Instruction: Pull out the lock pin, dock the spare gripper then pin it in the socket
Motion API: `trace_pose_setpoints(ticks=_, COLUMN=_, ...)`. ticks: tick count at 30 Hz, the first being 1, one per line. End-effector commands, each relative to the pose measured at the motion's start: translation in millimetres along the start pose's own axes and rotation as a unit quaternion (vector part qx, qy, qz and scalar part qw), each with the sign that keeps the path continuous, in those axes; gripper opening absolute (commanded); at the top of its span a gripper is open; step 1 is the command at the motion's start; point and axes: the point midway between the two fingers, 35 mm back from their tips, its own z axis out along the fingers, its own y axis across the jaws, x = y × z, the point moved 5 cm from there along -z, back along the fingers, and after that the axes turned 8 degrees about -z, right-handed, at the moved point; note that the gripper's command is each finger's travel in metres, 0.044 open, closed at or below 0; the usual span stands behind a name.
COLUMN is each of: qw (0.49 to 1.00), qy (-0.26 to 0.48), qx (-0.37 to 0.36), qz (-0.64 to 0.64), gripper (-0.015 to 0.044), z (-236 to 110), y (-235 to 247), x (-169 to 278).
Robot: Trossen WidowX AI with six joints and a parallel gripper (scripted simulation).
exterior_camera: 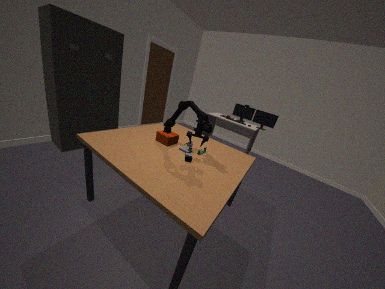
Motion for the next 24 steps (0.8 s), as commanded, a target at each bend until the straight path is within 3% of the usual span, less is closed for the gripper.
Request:
trace_pose_setpoints(ticks=1, qw=0.998, qy=0.019, qx=-0.006, qz=-0.067, gripper=0.0440, z=4, y=32, x=31)
trace_pose_setpoints(ticks=11, qw=0.998, qy=0.019, qx=-0.006, qz=-0.067, gripper=0.0440, z=7, y=32, x=31)
trace_pose_setpoints(ticks=21, qw=0.998, qy=0.019, qx=-0.006, qz=-0.067, gripper=0.0440, z=69, y=35, x=34)
trace_pose_setpoints(ticks=24, qw=0.998, qy=0.019, qx=-0.006, qz=-0.067, gripper=0.0440, z=74, y=35, x=34)
